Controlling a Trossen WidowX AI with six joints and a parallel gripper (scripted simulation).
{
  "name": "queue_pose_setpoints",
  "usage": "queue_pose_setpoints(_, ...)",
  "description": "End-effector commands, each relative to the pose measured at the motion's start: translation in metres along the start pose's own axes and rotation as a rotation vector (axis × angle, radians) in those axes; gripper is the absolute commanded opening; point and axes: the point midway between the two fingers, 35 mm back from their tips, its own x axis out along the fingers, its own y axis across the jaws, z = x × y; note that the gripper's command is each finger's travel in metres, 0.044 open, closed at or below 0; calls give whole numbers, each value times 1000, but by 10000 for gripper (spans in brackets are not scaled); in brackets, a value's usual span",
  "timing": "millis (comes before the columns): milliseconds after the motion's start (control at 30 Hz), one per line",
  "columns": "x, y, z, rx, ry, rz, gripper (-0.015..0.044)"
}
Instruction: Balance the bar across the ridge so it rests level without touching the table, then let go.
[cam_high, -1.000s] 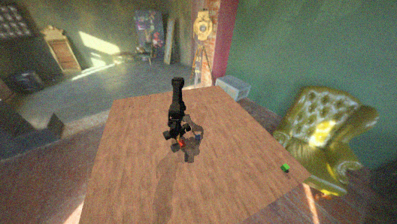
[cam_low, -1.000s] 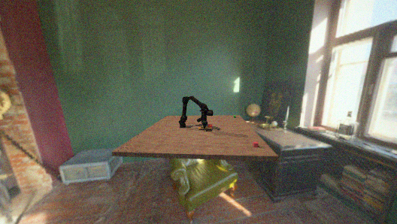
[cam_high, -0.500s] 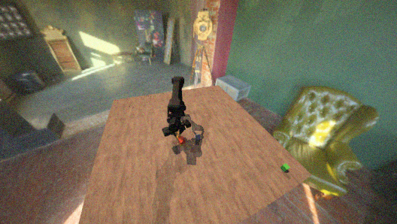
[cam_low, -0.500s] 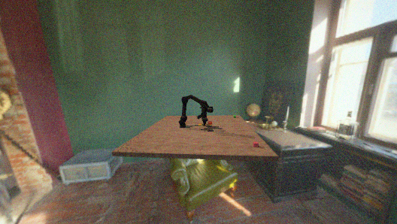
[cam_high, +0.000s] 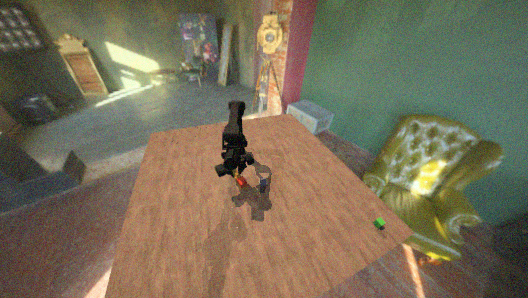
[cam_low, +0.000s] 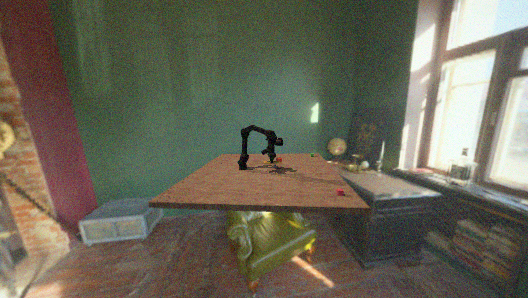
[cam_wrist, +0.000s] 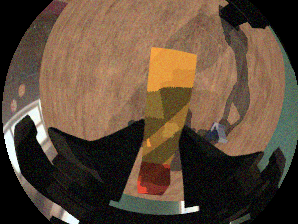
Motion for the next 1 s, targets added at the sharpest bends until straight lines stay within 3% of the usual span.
queue_pose_setpoints(0,-4,-5,-3,-109,4,8,0)
queue_pose_setpoints(967,-5,-52,-19,-1264,3,7,0)
